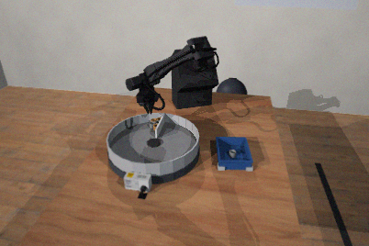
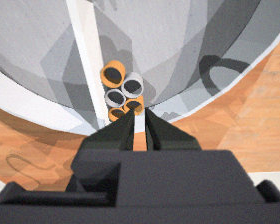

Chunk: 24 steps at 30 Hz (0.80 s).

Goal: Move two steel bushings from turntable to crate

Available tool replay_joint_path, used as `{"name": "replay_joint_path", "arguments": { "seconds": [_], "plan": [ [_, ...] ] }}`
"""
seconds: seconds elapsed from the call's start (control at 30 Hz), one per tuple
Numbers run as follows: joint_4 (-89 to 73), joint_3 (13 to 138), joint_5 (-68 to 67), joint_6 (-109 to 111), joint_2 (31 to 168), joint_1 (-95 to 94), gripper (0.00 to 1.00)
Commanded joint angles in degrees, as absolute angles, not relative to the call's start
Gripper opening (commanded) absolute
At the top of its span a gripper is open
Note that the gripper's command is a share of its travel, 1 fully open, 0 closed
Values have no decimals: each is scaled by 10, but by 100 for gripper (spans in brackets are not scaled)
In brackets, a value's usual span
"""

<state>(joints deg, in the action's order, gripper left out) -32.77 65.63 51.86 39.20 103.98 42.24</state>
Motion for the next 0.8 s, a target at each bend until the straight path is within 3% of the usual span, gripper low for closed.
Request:
{"name": "replay_joint_path", "arguments": {
  "seconds": [0.0,0.77],
  "plan": [
    [-336,677,528,398,1037,440,13],
    [-337,680,528,396,1048,440,13]
  ]
}}
